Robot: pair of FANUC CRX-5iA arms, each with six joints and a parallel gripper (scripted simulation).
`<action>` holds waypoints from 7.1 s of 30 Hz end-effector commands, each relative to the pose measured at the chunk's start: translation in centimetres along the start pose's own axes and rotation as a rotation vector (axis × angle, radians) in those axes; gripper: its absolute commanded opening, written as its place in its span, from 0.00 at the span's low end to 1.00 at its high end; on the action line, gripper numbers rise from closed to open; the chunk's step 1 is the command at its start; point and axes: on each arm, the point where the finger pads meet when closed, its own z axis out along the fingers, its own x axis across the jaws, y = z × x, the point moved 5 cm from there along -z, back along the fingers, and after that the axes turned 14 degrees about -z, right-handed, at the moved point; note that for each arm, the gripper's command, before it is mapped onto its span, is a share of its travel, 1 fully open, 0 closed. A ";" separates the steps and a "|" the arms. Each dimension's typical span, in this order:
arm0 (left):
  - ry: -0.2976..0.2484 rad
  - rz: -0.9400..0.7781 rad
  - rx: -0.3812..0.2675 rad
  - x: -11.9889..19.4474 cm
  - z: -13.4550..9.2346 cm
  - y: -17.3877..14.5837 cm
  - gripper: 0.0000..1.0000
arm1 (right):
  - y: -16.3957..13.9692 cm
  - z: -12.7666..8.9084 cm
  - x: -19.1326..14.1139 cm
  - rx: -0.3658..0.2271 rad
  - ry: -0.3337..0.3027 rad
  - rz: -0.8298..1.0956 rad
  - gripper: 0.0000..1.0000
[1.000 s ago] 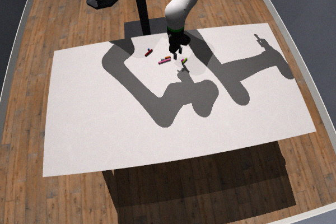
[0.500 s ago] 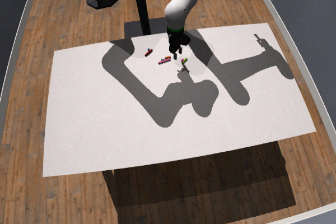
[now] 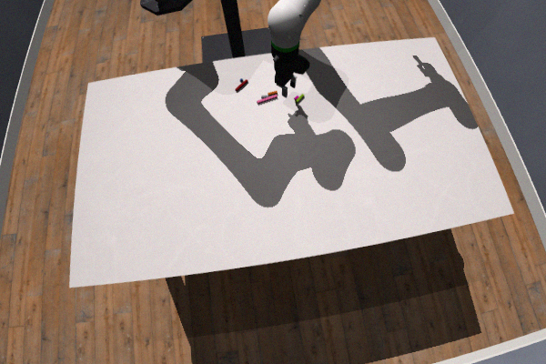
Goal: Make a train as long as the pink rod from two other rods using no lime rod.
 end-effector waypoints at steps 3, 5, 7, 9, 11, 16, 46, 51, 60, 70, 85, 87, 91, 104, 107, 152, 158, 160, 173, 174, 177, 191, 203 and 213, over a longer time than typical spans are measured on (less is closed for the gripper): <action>-0.001 0.000 -0.002 0.0 -0.1 0.0 1.00 | -0.1 -0.1 0.0 0.002 0.001 0.000 1.00; -0.001 0.000 -0.002 0.0 -0.1 0.0 1.00 | -0.1 -0.1 0.0 0.002 0.001 0.000 1.00; -0.001 0.000 -0.002 0.0 -0.1 0.0 1.00 | -0.1 -0.1 0.0 0.002 0.001 0.000 1.00; -0.001 0.000 -0.002 0.0 -0.1 0.0 1.00 | -0.1 -0.1 0.0 0.002 0.001 0.000 1.00; -0.001 0.000 -0.002 0.0 -0.1 0.0 1.00 | -0.1 -0.1 0.0 0.002 0.001 0.000 1.00; -0.001 0.000 -0.002 0.0 -0.1 0.0 1.00 | -0.1 -0.1 0.0 0.002 0.001 0.000 1.00; -0.001 0.000 -0.002 0.0 -0.1 0.0 1.00 | 0.0 -0.1 0.5 0.002 0.001 0.123 1.00; -0.001 0.000 -0.002 0.0 -0.1 0.0 1.00 | 0.1 -0.1 0.9 0.002 0.001 0.236 1.00; -0.001 0.000 -0.002 0.0 -0.1 0.0 1.00 | 0.5 -0.1 1.9 0.002 0.000 0.570 1.00; -0.001 0.000 -0.002 0.0 -0.1 0.0 1.00 | 1.1 -0.1 2.8 0.002 0.000 0.886 1.00; -0.001 0.000 -0.002 0.0 -0.1 0.0 1.00 | 2.3 -0.1 3.6 0.002 -0.001 1.387 1.00; -0.001 0.000 -0.002 0.0 -0.1 0.0 1.00 | 2.4 -0.1 3.7 0.002 -0.001 1.442 1.00; -0.001 0.000 -0.002 0.0 -0.1 0.0 1.00 | 2.7 -0.1 3.8 0.002 -0.001 1.579 1.00; -0.001 0.000 -0.002 0.0 -0.1 0.0 1.00 | 3.6 -0.1 3.9 0.002 -0.002 1.998 1.00; -0.001 0.000 -0.002 0.0 -0.1 0.0 1.00 | 3.8 -0.1 3.8 0.002 -0.002 2.101 1.00; -0.001 0.000 -0.002 0.0 -0.1 0.0 1.00 | 3.9 -0.1 2.4 0.000 -0.003 3.545 1.00; -0.001 0.000 -0.002 0.0 -0.1 0.0 1.00 | 3.5 -0.1 2.2 0.000 -0.004 3.765 1.00; -0.001 0.000 -0.002 0.0 -0.1 0.0 1.00 | 3.4 -0.1 2.2 0.000 -0.004 3.827 1.00; -0.001 0.000 -0.002 0.0 -0.1 0.0 1.00 | 3.2 -0.1 2.2 -0.001 -0.004 3.926 1.00; -0.001 0.000 -0.002 0.0 -0.1 0.0 1.00 | 3.2 -0.1 2.2 -0.001 -0.004 3.926 1.00; -0.001 0.000 -0.002 0.0 -0.1 0.0 1.00 | 3.2 -0.1 2.2 -0.001 -0.004 3.926 1.00; -0.001 0.000 -0.002 0.0 -0.1 0.0 1.00 | 3.2 -0.1 2.2 -0.001 -0.004 3.926 1.00; -0.001 0.000 -0.002 0.0 -0.1 0.0 1.00 | 3.2 -0.1 2.2 -0.001 -0.004 3.926 1.00; -0.001 0.000 -0.002 0.0 -0.1 0.0 1.00 | 3.2 -0.1 2.2 -0.001 -0.004 3.926 1.00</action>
